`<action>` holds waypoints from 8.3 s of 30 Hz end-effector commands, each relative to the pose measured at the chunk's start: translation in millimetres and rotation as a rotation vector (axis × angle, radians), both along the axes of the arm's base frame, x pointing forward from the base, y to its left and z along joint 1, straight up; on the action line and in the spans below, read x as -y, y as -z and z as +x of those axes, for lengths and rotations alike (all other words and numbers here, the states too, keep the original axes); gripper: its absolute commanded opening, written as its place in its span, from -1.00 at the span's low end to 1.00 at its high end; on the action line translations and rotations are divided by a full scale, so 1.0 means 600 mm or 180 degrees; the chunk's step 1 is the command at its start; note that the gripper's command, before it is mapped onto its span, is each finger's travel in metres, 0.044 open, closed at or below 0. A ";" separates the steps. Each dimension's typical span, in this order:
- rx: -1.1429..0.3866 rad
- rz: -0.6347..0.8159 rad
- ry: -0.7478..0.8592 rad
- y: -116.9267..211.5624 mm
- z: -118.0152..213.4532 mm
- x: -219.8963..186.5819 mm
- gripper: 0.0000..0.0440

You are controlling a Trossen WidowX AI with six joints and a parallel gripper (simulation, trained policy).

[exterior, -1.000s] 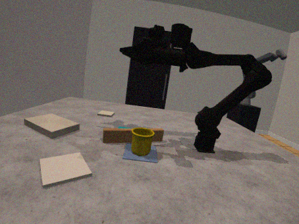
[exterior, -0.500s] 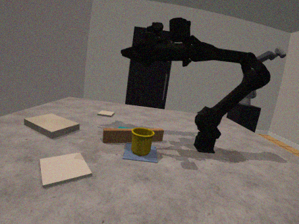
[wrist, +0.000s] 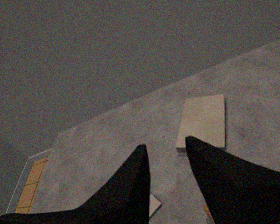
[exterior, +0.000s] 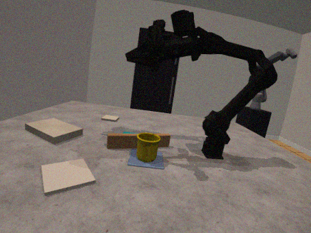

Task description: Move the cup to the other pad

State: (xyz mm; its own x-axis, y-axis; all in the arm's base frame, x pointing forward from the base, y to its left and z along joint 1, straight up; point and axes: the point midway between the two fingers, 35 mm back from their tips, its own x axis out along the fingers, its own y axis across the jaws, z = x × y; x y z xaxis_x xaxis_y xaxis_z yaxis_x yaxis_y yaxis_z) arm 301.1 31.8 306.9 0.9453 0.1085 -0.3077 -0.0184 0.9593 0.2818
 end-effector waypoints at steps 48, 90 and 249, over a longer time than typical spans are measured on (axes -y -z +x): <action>-0.2439 0.1373 0.0813 0.064 -0.056 -0.081 -0.37; -0.3943 0.0900 0.2086 0.215 -0.115 -0.049 -0.27; -0.2360 0.2433 0.3152 0.254 -0.072 0.197 0.78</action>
